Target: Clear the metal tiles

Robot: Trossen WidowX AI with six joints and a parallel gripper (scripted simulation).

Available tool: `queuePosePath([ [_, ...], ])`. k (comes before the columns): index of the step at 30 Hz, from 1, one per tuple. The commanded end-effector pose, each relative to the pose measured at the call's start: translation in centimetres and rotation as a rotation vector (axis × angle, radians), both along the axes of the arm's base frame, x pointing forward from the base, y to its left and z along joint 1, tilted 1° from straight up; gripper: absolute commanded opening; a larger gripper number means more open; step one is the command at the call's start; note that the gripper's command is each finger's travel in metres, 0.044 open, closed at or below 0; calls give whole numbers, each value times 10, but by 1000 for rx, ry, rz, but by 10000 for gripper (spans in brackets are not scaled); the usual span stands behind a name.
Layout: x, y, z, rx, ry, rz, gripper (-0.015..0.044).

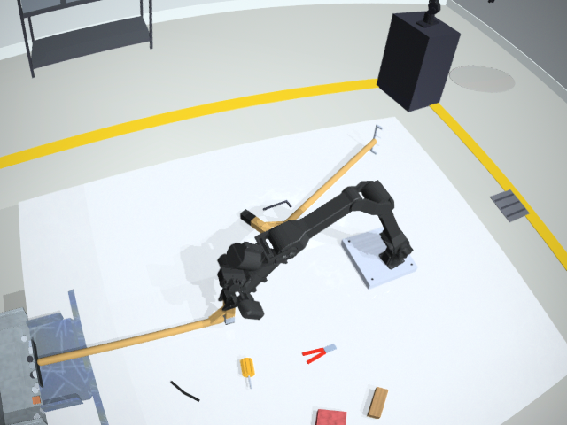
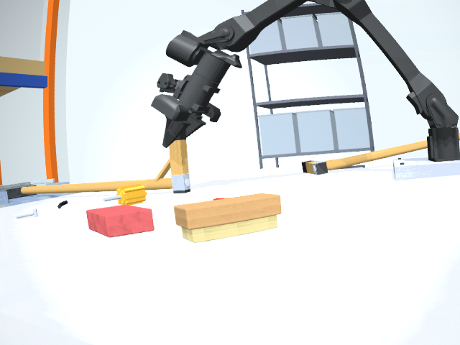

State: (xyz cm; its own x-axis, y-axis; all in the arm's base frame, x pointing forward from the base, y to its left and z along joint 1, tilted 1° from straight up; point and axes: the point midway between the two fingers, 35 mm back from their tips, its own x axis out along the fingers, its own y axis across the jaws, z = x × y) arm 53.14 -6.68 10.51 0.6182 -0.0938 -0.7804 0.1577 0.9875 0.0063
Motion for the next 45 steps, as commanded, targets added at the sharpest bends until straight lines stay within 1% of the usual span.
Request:
queuePosePath([
  [1, 9, -1, 4, -2, -15, 1, 0],
  [22, 6, 0, 1, -1, -7, 0, 0],
  [45, -25, 5, 11, -1, -9, 0, 0],
])
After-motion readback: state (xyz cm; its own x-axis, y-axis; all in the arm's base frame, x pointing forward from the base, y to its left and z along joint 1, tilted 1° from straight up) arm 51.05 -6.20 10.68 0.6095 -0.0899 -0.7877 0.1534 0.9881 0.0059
